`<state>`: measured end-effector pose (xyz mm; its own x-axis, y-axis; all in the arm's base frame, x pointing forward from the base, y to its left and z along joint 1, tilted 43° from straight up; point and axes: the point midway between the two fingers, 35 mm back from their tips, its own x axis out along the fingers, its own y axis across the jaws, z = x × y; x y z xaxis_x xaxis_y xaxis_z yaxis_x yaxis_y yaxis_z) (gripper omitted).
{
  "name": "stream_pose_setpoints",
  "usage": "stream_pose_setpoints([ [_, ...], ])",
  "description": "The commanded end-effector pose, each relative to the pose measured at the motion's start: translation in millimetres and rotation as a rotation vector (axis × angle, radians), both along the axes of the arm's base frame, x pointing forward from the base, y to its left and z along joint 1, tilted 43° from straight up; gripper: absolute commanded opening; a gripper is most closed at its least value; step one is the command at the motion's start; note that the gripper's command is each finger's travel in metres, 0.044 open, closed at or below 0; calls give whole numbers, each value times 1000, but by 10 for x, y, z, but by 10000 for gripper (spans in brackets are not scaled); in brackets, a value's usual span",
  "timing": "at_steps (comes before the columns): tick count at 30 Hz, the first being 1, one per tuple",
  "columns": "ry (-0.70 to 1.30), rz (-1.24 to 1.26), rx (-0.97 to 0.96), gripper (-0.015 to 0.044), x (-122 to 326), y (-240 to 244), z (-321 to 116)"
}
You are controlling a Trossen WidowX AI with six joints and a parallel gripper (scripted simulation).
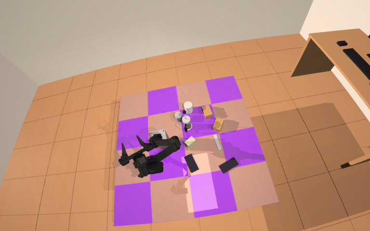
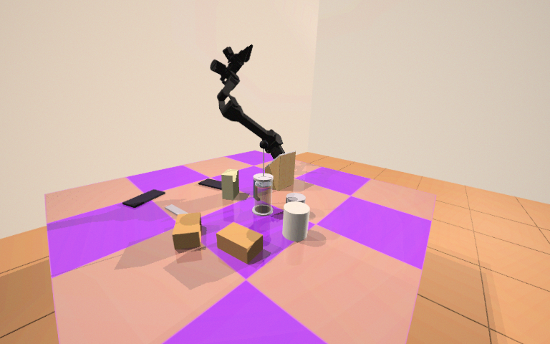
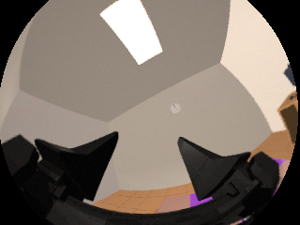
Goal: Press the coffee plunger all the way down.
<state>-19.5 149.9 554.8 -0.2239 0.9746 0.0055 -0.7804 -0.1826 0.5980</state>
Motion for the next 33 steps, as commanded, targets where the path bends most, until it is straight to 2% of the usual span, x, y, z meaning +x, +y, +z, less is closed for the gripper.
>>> stream_pose_setpoints([
  [1,4,5,4,426,-12,-2,7],
  [2,1,17,12,440,-38,-7,11],
  [9,-17,207,100,440,-498,-167,71],
  [11,16,299,145,440,-650,-261,123],
  [17,-50,557,274,440,-1149,-717,129],
  [22,-42,710,333,440,-1369,-1060,130],
  [33,-3,965,444,440,-1544,-1649,125],
])
